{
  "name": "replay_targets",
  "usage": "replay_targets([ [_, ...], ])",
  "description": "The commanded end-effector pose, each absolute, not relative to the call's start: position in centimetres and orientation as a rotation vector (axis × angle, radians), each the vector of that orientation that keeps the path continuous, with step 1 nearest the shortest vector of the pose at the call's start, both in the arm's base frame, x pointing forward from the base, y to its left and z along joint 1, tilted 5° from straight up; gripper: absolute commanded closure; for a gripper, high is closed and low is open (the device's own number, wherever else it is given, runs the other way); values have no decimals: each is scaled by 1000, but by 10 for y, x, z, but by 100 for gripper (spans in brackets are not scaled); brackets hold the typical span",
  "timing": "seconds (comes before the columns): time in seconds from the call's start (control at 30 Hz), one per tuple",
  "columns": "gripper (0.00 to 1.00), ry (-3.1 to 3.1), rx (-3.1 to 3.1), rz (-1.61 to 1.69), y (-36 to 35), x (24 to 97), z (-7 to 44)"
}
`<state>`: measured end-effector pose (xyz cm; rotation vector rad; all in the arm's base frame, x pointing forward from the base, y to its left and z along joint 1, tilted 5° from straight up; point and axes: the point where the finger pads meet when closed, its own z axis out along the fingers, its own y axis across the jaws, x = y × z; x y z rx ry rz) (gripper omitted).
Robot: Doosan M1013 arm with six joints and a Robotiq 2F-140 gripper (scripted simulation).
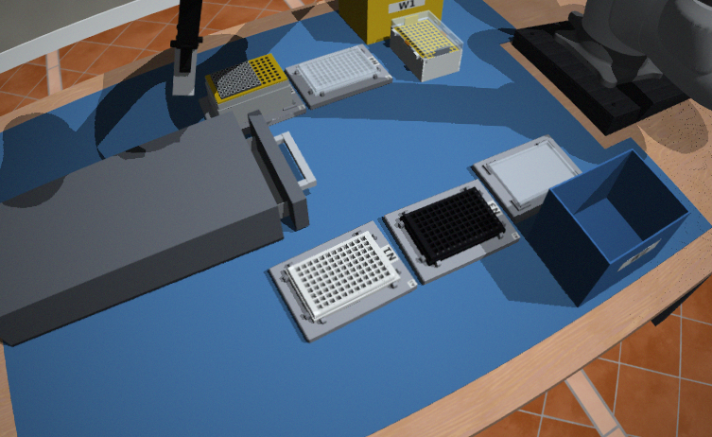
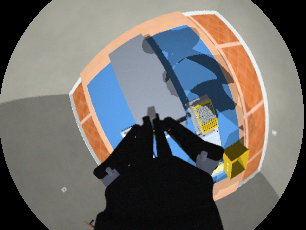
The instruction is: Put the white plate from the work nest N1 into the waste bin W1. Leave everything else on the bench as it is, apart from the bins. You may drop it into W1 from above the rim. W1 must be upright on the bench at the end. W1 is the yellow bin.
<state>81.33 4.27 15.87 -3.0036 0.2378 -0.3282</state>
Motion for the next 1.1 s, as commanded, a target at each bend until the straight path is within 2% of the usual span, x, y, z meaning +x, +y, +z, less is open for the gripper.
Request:
replay_targets([
  [0.0,90,235,-3005,-326,45,792,162],
  [1.07,90,54,-3099,-111,52,659,178],
])
